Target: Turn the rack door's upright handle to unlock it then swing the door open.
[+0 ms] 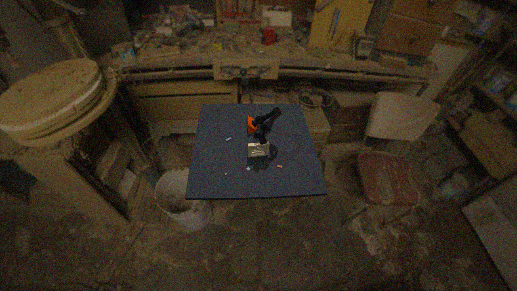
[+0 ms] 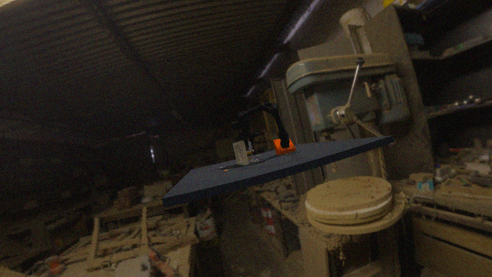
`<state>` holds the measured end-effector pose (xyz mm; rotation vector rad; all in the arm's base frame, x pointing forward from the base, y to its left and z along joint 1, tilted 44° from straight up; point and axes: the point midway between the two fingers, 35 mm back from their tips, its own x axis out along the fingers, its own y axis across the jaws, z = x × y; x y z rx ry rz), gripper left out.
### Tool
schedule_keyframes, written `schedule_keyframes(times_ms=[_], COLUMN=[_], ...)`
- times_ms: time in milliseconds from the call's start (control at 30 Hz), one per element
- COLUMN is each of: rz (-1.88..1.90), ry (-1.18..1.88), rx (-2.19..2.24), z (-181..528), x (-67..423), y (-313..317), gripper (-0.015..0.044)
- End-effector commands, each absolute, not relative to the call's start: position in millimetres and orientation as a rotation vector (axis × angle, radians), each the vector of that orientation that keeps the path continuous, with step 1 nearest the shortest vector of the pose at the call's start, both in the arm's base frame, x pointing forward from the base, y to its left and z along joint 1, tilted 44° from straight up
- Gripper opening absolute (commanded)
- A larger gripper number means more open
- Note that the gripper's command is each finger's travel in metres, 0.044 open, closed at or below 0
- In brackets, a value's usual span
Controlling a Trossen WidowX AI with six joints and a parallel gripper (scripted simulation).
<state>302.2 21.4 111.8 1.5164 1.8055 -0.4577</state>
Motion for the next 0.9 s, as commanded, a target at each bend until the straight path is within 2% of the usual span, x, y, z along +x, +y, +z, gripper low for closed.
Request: schedule_keyframes(times_ms=[0,867], rz=[-0.387,0.011], ry=[1.806,1.754], rx=[1.458,1.149], z=[108.4,88.5], x=[297.8,274.6], y=[18.3,-3.8], gripper=[0.0021,0.0021])
